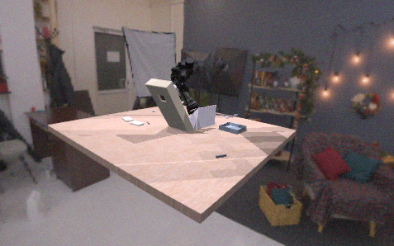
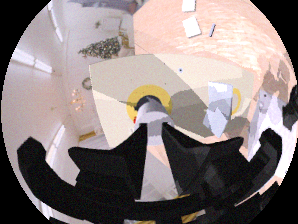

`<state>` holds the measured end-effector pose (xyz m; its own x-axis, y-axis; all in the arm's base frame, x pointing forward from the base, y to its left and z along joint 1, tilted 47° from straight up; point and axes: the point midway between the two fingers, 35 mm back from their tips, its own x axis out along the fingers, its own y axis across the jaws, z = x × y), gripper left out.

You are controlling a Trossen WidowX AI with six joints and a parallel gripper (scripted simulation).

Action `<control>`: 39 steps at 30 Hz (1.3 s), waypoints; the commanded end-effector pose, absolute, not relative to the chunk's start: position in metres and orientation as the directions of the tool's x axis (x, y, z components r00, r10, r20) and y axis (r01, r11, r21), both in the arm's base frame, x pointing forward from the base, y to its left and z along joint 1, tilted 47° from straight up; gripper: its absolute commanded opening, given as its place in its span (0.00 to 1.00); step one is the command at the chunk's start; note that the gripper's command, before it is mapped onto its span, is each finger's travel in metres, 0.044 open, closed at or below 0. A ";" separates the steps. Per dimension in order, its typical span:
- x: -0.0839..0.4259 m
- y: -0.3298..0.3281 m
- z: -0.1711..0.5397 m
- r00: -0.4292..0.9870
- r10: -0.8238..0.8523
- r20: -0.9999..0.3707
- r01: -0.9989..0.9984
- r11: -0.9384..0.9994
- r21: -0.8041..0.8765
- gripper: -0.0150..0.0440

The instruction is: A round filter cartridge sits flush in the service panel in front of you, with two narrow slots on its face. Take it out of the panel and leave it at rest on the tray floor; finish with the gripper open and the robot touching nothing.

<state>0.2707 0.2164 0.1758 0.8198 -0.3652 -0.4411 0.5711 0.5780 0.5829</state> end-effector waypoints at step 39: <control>0.234 0.173 0.138 0.819 -0.370 -0.439 0.573 0.579 0.580 0.41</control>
<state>0.2348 0.1732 0.1379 0.8169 -0.3709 -0.4417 0.5753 0.5789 0.5779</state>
